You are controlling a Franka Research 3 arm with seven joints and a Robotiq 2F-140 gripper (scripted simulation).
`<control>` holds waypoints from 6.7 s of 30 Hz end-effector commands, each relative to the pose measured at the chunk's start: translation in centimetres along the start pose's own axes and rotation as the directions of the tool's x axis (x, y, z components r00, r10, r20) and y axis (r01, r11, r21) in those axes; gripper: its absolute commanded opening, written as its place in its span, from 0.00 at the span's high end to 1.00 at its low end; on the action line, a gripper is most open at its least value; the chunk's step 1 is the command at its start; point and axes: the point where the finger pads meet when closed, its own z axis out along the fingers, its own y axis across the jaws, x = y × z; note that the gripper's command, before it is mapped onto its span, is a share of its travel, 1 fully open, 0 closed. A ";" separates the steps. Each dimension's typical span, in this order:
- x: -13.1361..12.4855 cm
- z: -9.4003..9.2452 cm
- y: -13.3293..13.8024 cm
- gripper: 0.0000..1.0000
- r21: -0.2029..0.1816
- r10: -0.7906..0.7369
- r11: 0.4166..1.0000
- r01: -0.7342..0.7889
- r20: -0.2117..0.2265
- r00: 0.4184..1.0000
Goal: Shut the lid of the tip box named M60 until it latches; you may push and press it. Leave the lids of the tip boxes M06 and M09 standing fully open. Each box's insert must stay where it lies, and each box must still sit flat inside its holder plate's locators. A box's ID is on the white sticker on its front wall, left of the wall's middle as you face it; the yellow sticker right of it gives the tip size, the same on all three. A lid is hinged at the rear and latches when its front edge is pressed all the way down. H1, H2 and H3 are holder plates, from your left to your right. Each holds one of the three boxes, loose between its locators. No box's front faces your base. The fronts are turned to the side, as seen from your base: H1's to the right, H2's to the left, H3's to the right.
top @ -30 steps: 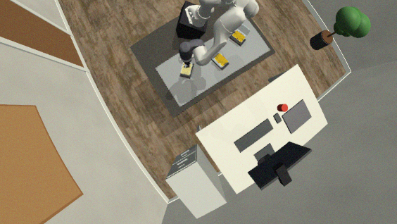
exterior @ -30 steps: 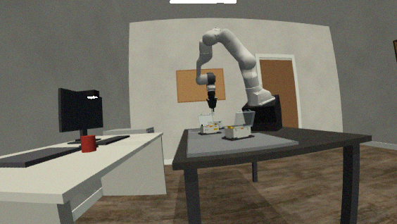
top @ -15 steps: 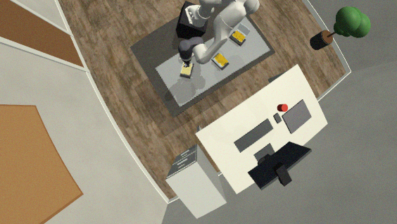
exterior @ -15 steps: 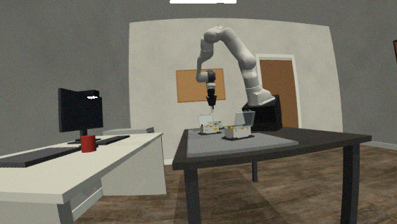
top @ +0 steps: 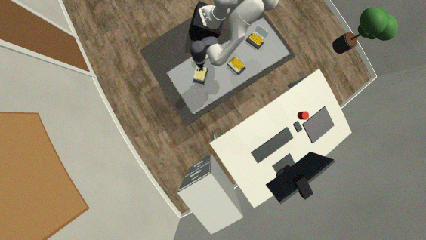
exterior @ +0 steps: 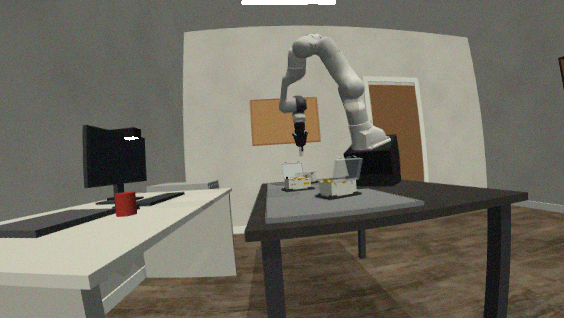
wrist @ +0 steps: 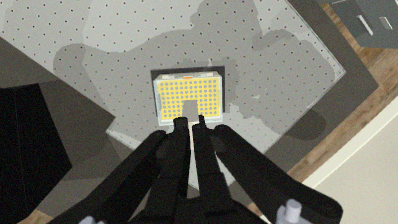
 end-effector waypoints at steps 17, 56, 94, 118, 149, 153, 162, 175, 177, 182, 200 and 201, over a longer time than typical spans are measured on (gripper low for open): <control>0.1 -0.4 -0.3 1.00 0.010 0.023 1.000 -0.023 -0.002 1.000; 0.1 -0.4 -0.3 1.00 0.010 0.023 1.000 -0.023 -0.002 1.000; -1.1 1.1 -0.4 1.00 0.010 0.023 1.000 -0.023 -0.002 1.000; -4.3 5.3 -0.5 1.00 0.010 0.023 1.000 -0.023 -0.002 1.000; -5.7 7.2 -0.5 1.00 0.010 0.023 1.000 -0.023 -0.002 1.000; -5.7 7.2 -0.5 1.00 0.010 0.023 1.000 -0.023 -0.002 1.000; -5.7 7.7 -0.5 1.00 0.010 0.023 1.000 -0.023 -0.002 1.000; -5.7 9.5 -0.6 1.00 0.010 0.023 1.000 -0.023 -0.002 1.000; -5.7 9.8 -0.6 1.00 0.010 0.023 1.000 -0.023 -0.002 1.000; -5.7 10.2 -0.6 1.00 0.010 0.023 1.000 -0.023 -0.002 1.000; -5.7 10.2 -0.6 1.00 0.010 0.023 1.000 -0.023 -0.002 1.000; -5.7 10.2 -0.6 1.00 0.010 0.023 1.000 -0.023 -0.002 1.000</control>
